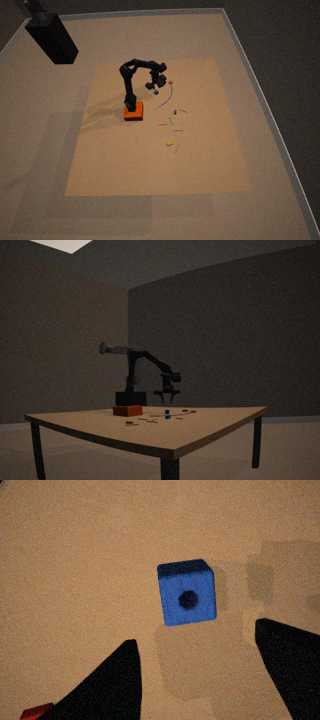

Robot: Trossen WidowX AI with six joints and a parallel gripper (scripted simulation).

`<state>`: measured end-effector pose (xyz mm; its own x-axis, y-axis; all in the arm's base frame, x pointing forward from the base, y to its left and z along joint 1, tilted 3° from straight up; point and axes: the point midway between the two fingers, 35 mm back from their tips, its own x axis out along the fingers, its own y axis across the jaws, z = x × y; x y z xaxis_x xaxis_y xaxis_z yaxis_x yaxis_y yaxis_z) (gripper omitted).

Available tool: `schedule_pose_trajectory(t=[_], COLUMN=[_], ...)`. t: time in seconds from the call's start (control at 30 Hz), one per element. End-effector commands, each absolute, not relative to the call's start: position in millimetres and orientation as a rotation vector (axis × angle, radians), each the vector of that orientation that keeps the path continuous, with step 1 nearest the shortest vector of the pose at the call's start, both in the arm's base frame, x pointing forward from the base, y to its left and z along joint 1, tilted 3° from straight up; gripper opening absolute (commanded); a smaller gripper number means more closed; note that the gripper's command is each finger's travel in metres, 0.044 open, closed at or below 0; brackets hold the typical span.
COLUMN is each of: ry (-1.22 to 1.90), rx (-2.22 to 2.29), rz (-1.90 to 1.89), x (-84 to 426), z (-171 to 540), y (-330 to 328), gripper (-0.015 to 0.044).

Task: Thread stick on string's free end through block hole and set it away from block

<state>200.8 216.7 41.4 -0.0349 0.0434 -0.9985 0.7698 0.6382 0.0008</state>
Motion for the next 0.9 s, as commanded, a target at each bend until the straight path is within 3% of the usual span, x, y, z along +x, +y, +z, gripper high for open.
schedule_pose_trajectory(t=[0.0, 0.87], ry=[1.509, 1.509], rx=[0.707, 0.707], rz=[-0.679, -0.679], x=[200.2, 198.2], z=[33.8, -8.8], y=[215.9, 217.1], gripper=[0.0237, 0.0237])
